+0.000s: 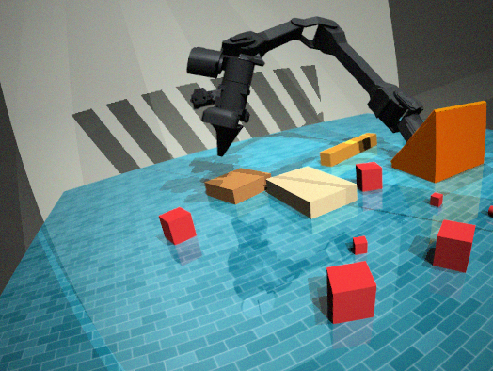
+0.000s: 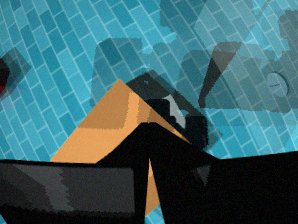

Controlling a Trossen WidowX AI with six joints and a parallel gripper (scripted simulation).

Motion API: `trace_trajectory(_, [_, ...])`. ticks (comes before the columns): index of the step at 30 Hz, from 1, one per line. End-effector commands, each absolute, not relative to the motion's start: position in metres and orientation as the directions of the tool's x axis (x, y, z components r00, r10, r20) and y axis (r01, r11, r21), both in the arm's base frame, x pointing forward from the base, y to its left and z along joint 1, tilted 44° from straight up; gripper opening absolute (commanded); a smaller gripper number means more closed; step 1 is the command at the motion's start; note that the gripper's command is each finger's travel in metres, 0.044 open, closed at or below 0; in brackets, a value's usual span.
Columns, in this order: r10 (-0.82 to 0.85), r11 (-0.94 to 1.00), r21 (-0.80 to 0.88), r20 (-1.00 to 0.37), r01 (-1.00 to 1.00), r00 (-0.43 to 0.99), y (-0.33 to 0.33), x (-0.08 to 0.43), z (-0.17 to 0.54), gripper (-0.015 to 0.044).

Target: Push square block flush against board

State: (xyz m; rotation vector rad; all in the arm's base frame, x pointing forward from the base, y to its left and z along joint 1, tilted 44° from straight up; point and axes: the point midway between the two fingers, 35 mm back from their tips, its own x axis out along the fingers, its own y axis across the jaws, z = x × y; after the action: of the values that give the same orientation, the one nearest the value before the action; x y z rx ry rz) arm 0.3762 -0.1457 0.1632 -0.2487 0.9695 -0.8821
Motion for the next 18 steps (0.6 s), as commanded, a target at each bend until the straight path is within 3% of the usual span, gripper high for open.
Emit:
trace_trajectory(1, [-0.714,0.677,-0.581,-0.668,0.451,0.211,-0.123,0.383,0.137,0.0])
trace_trajectory(18, [-0.681,0.726,-0.687,-0.725,0.035,-0.1,-0.035,0.368,0.046,0.0])
